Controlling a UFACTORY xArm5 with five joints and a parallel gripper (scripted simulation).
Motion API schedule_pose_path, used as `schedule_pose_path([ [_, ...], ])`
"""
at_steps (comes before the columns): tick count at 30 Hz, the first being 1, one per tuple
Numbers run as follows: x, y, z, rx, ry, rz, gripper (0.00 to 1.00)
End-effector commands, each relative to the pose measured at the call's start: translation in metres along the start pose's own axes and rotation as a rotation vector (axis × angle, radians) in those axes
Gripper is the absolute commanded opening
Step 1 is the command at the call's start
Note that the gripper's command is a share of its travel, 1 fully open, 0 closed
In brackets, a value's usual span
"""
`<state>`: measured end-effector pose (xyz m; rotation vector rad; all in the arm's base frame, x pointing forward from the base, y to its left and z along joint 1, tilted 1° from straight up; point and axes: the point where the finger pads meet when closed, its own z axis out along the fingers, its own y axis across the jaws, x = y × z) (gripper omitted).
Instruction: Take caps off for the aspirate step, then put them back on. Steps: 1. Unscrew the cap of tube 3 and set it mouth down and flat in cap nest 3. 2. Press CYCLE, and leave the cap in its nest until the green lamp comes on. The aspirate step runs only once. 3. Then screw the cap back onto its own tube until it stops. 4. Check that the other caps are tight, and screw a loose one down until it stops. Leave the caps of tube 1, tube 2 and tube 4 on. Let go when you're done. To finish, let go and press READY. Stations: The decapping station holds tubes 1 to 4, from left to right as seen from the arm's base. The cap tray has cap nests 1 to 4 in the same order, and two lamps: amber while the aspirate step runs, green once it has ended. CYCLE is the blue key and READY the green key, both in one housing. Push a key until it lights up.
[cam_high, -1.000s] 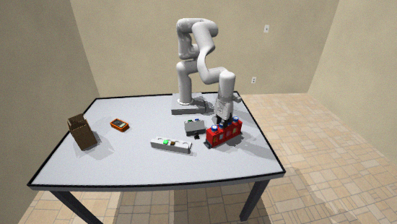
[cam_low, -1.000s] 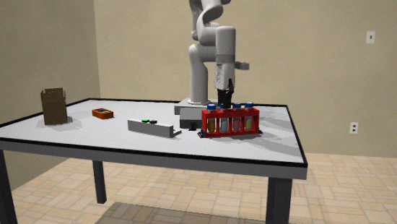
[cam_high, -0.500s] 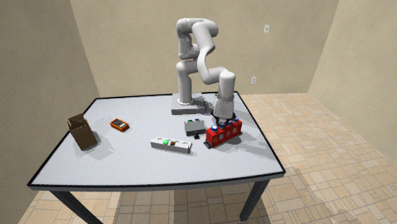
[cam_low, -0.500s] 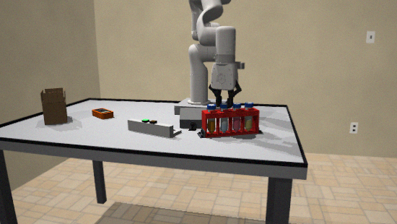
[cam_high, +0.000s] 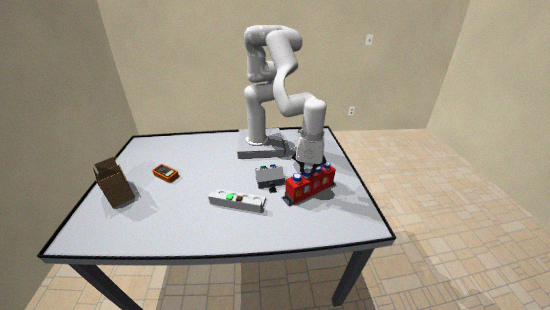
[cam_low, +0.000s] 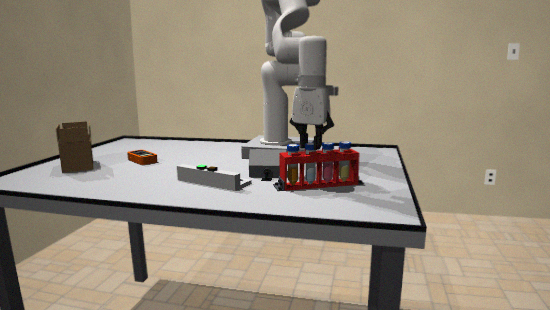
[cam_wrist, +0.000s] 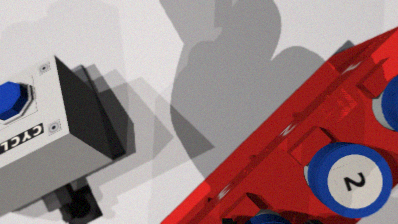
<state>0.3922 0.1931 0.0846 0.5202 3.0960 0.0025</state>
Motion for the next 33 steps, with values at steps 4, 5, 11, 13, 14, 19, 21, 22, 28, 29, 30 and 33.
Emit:
schedule_pose_path([
  [4, -0.0011, 0.0010, -0.0013, -0.011, 0.006, 0.100, 0.00],
  [5, -0.0011, 0.0010, -0.0013, -0.011, 0.006, 0.150, 0.00],
  [11, -0.0011, 0.0010, -0.0011, -0.011, 0.007, 0.350, 0.00],
  [13, -0.0011, 0.0010, -0.0010, -0.010, 0.008, 0.450, 0.00],
  [14, -0.0011, 0.0010, -0.0010, -0.010, 0.008, 0.500, 0.00],
  [19, -0.0011, 0.0011, -0.0008, -0.009, 0.009, 0.750, 0.00],
  [21, -0.0011, 0.0011, -0.0007, -0.009, 0.010, 0.846, 0.00],
  [22, -0.0011, 0.0011, -0.0007, -0.008, 0.010, 0.895, 0.00],
  [28, -0.0011, 0.0011, -0.0005, -0.008, 0.011, 1.100, 0.00],
  [29, -0.0011, 0.0011, -0.0004, -0.007, 0.011, 1.150, 0.00],
  [30, -0.0011, 0.0011, -0.0004, -0.007, 0.012, 1.200, 0.00],
  [33, -0.0011, 0.0011, -0.0003, -0.006, 0.012, 1.350, 0.00],
])
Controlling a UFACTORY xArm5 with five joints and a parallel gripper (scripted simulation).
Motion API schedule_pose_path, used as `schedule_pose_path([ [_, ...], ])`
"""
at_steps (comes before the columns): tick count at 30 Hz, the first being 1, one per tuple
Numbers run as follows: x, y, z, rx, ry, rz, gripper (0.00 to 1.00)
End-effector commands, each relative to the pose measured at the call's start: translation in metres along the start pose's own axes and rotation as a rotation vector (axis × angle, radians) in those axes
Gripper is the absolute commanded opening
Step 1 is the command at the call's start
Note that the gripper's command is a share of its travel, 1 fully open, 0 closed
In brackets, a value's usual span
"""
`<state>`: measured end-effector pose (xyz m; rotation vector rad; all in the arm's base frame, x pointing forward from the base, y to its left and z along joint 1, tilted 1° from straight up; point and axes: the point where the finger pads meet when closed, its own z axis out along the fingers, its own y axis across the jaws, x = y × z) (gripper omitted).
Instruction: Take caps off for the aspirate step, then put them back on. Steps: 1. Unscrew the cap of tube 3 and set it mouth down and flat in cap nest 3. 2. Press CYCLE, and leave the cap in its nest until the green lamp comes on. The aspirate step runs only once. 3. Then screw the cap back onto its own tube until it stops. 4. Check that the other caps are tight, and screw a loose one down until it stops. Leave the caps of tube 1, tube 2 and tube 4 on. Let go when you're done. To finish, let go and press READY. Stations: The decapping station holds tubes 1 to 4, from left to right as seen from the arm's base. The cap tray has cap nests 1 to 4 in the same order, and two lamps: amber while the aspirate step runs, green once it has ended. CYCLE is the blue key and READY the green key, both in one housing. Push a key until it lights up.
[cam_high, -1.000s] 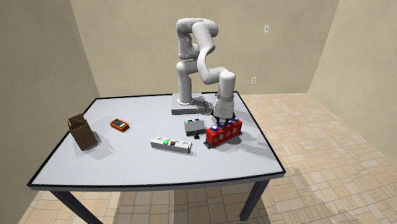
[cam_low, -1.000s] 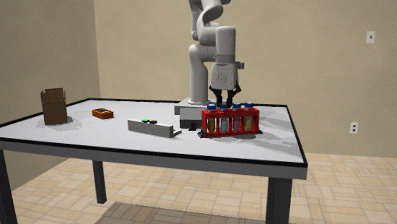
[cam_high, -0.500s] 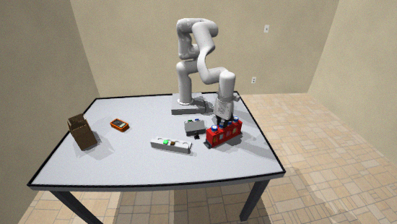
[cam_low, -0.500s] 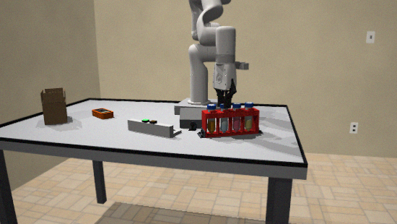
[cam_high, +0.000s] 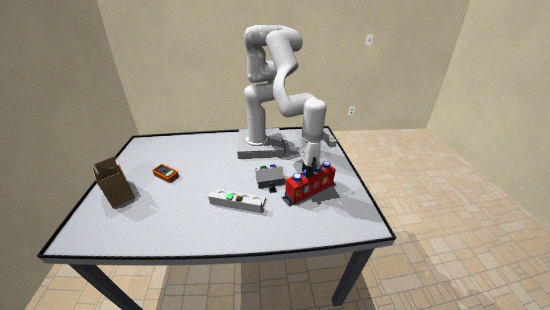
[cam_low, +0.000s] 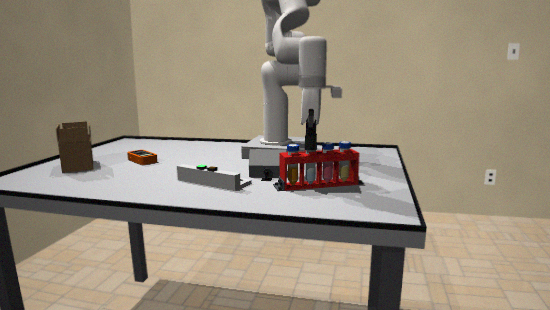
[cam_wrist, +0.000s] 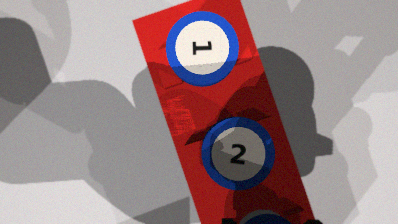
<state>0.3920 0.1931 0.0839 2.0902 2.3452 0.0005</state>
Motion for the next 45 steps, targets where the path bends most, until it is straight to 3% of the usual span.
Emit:
schedule_pose_path([
  [1, 0.0005, 0.0016, -0.0009, -0.001, 0.014, 0.277, 0.00],
  [5, 0.0005, 0.0016, -0.0007, 0.000, 0.014, 0.448, 0.00],
  [12, 0.0005, 0.0016, -0.0007, 0.000, 0.014, 0.448, 0.00],
  [13, 0.0005, 0.0016, -0.0007, 0.000, 0.014, 0.448, 0.46],
  [25, 0.0005, 0.0016, -0.0007, 0.000, 0.014, 0.448, 0.46],
  [29, 0.0005, 0.0016, -0.0012, -0.002, 0.013, 0.138, 0.46],
  [40, 0.0005, 0.0016, -0.0012, -0.005, 0.012, -0.377, 0.46],
  [42, 0.0005, 0.0016, -0.0012, -0.005, 0.012, -0.377, 0.46],
  [45, 0.0005, 0.0016, -0.0012, -0.007, 0.011, -0.596, 0.46],
])
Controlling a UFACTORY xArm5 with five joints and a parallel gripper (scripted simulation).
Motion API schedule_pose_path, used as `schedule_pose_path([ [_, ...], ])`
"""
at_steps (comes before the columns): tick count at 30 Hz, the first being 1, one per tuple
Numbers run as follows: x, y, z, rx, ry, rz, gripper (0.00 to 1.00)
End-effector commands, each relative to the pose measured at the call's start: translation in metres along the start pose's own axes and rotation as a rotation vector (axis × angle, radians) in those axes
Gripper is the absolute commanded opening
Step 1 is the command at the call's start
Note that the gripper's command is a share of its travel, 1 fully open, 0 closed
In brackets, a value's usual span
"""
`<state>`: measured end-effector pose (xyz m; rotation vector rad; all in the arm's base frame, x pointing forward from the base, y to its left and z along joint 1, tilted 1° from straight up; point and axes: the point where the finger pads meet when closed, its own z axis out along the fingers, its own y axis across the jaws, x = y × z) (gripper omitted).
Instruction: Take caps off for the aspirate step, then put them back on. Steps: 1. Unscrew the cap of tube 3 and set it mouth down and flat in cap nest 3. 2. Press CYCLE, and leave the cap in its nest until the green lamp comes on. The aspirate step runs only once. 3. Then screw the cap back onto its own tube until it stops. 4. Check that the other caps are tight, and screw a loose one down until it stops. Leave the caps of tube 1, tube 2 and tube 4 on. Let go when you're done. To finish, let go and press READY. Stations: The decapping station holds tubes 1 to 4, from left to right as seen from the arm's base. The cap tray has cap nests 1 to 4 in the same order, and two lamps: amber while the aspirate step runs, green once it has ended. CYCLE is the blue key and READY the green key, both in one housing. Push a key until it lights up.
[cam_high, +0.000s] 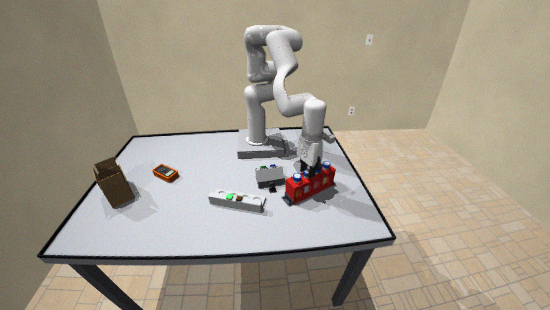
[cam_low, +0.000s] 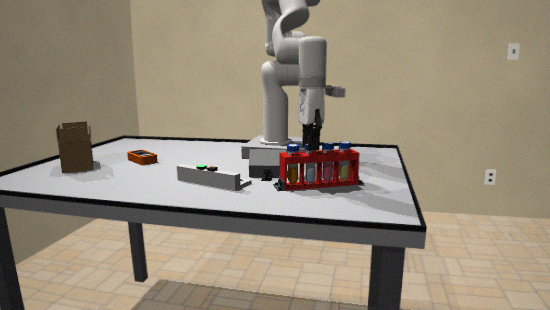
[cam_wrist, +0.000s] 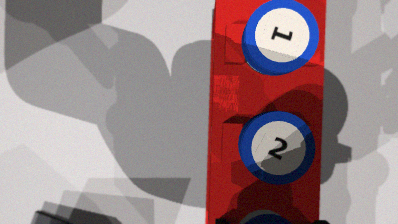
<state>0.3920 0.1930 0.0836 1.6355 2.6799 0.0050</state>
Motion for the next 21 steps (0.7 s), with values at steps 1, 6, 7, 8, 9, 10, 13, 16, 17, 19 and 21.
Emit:
schedule_pose_path([
  [1, -0.0001, 0.0017, -0.0016, -0.005, 0.010, -0.279, 0.46],
  [6, -0.0001, 0.0017, -0.0016, -0.007, 0.010, -0.519, 0.46],
  [7, -0.0001, 0.0017, -0.0016, -0.007, 0.010, -0.567, 0.46],
  [8, -0.0001, 0.0017, -0.0016, -0.007, 0.010, -0.611, 0.46],
  [9, -0.0001, 0.0017, -0.0016, -0.007, 0.010, -0.611, 0.46],
  [10, -0.0001, 0.0017, -0.0016, -0.007, 0.010, -0.611, 0.46],
  [13, -0.0001, 0.0017, -0.0016, -0.007, 0.010, -0.611, 0.46],
  [16, -0.0001, 0.0017, -0.0016, -0.007, 0.010, -0.611, 0.46],
  [17, -0.0001, 0.0017, -0.0016, -0.007, 0.010, -0.611, 0.46],
  [19, -0.0001, 0.0017, -0.0016, -0.007, 0.010, -0.611, 0.00],
  [21, -0.0001, 0.0017, -0.0016, -0.007, 0.010, -0.611, 0.00],
])
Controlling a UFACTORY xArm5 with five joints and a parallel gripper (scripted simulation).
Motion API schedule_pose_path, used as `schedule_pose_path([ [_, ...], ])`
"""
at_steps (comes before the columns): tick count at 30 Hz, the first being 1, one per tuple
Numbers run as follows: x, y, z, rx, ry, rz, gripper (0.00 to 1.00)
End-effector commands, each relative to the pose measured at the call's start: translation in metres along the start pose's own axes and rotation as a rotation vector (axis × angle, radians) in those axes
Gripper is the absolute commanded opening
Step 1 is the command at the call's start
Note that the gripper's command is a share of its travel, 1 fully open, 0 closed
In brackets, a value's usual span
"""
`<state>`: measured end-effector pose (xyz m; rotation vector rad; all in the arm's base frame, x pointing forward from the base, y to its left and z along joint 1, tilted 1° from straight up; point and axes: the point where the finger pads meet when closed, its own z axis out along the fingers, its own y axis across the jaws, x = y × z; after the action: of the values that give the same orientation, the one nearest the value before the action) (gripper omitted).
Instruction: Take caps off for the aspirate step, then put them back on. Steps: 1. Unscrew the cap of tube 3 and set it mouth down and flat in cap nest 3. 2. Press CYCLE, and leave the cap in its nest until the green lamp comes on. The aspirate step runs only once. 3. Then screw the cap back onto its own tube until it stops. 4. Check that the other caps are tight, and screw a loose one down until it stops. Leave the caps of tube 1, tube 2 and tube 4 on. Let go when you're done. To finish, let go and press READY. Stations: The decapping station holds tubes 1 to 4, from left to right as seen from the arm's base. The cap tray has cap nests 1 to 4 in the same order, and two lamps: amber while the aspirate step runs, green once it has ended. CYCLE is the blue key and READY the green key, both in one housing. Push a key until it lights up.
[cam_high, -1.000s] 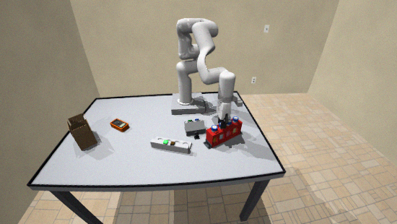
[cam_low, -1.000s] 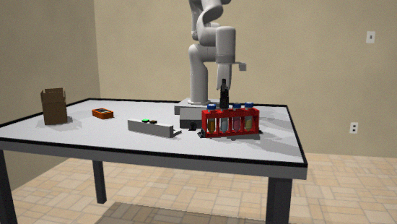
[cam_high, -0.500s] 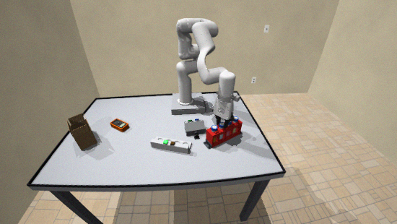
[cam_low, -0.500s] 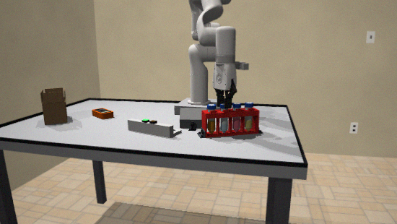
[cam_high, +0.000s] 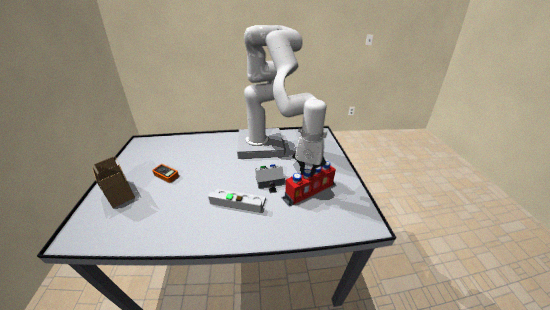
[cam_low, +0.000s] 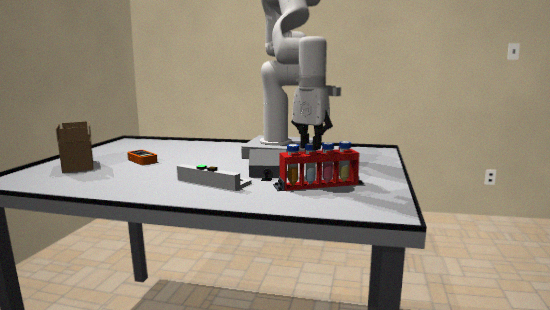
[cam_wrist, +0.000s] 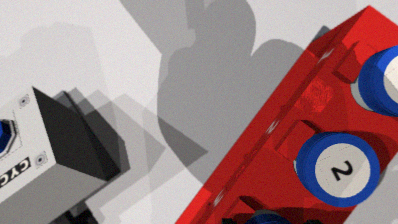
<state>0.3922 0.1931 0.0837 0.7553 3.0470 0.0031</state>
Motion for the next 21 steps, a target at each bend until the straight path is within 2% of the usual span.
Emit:
schedule_pose_path([
  [1, -0.0009, 0.0011, -0.0014, -0.010, 0.007, -0.001, 0.00],
  [11, -0.0009, 0.0011, -0.0014, -0.010, 0.007, -0.001, 0.00],
  [21, -0.0009, 0.0011, -0.0011, -0.008, 0.010, 0.499, 0.00],
])
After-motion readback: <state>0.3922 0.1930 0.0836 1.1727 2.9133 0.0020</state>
